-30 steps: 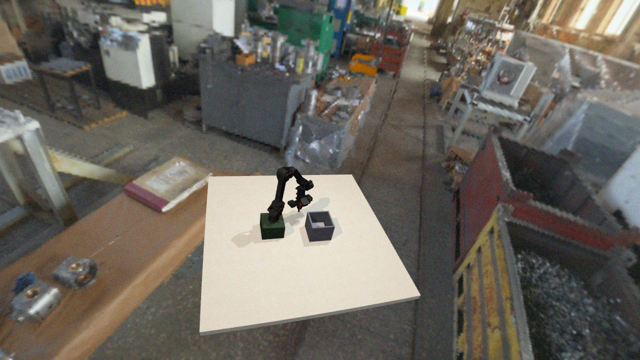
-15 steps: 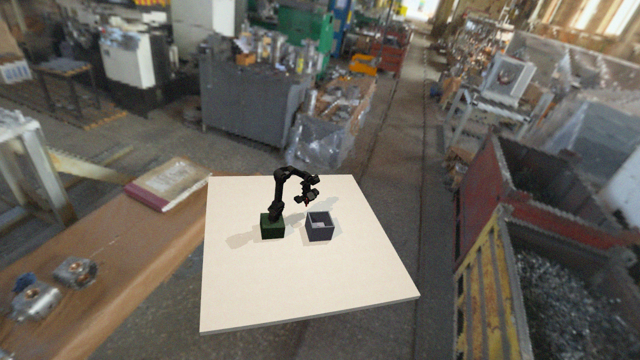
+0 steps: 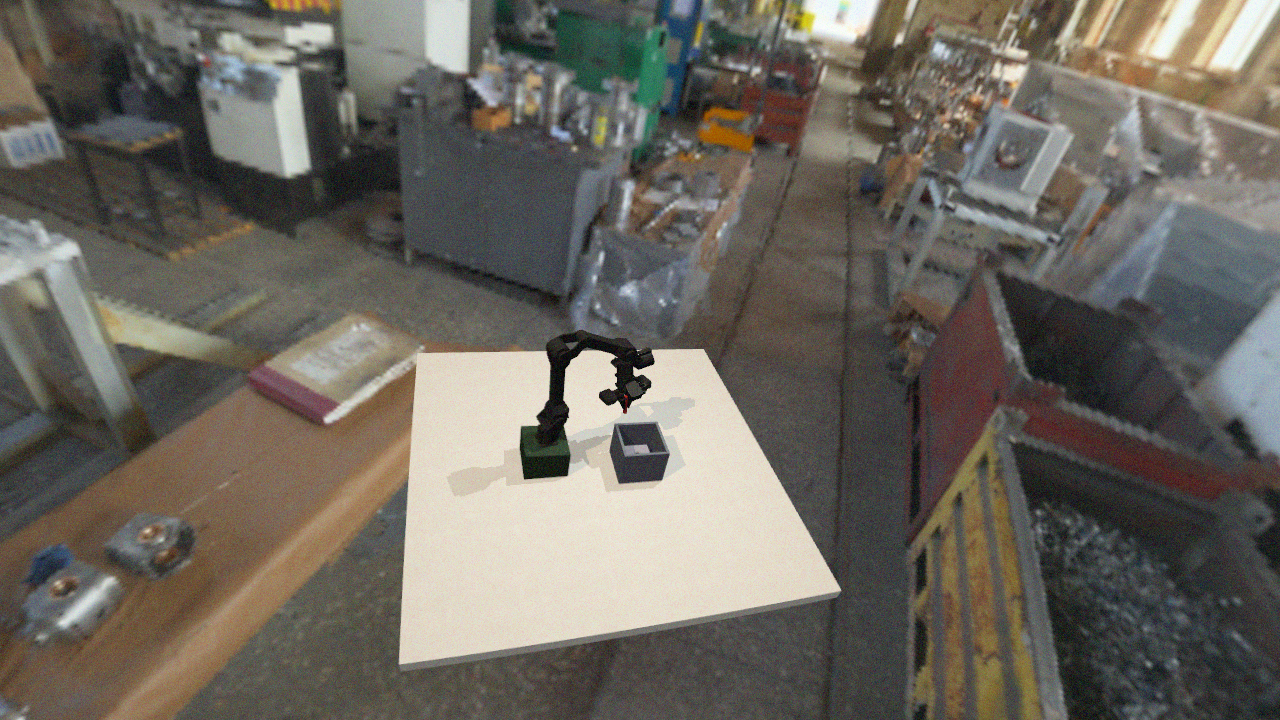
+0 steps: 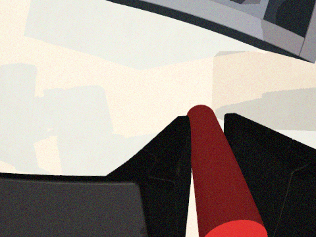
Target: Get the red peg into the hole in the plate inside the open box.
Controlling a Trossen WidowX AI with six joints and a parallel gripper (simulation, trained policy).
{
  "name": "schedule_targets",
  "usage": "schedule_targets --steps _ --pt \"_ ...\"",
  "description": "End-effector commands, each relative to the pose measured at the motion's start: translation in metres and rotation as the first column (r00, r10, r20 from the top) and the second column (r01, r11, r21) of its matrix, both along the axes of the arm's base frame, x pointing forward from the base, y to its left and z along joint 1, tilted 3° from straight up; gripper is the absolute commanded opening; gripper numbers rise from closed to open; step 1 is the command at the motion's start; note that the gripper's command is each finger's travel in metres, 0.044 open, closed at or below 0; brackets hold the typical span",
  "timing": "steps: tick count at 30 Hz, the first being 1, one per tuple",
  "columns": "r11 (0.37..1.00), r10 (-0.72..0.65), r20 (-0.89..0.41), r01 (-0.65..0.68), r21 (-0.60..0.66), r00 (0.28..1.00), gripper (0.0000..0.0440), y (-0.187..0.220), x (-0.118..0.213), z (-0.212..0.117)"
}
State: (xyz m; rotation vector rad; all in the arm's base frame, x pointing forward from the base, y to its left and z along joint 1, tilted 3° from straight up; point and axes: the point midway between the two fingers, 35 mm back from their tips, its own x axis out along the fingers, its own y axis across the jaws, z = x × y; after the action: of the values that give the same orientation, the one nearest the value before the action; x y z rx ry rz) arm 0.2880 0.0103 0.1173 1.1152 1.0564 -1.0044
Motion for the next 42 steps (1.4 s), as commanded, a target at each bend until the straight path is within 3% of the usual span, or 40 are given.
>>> schedule_targets --steps 1,23,42 --pt "1.000 -0.005 -0.010 0.005 -0.015 1.000 0.0000 -0.012 0.000 0.002" --pt "0.999 -0.032 -0.069 0.030 -0.030 0.997 0.0000 -0.075 0.006 -0.006" --pt "0.999 -0.050 -0.093 0.050 -0.006 0.994 0.0000 -0.111 0.013 -0.046"
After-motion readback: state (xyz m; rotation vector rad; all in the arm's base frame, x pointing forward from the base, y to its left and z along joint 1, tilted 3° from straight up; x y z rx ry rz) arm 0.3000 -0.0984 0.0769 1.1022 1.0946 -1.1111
